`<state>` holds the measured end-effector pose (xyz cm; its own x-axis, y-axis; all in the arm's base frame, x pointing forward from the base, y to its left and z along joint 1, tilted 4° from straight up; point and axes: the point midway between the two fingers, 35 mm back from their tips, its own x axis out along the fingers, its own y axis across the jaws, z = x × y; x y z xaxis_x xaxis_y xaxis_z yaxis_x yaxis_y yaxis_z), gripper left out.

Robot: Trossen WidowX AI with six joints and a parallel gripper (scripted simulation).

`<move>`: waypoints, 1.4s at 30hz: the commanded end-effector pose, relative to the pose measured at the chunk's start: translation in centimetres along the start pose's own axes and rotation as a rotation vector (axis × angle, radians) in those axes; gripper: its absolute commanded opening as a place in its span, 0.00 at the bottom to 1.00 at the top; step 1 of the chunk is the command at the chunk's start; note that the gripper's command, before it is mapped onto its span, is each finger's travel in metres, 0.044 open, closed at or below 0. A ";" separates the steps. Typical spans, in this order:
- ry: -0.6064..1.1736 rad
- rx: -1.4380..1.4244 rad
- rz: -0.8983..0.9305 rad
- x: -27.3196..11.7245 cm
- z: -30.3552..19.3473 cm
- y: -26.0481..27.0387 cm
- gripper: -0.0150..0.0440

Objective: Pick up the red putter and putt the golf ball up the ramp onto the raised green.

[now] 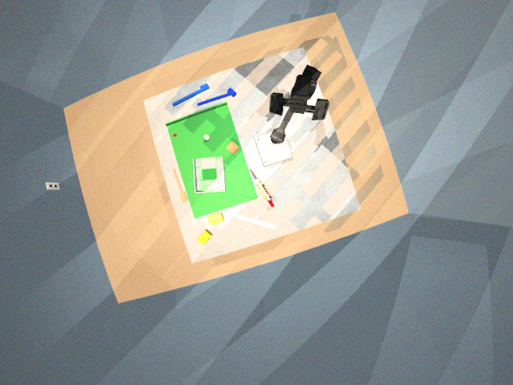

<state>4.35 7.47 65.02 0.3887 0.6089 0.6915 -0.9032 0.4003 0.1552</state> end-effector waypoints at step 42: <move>1.959 -0.385 0.815 -27.9 -52.4 -20.9 1.00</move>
<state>23.00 18.88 7.22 -0.0108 0.3415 -0.9398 -0.9653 -0.2490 -0.0793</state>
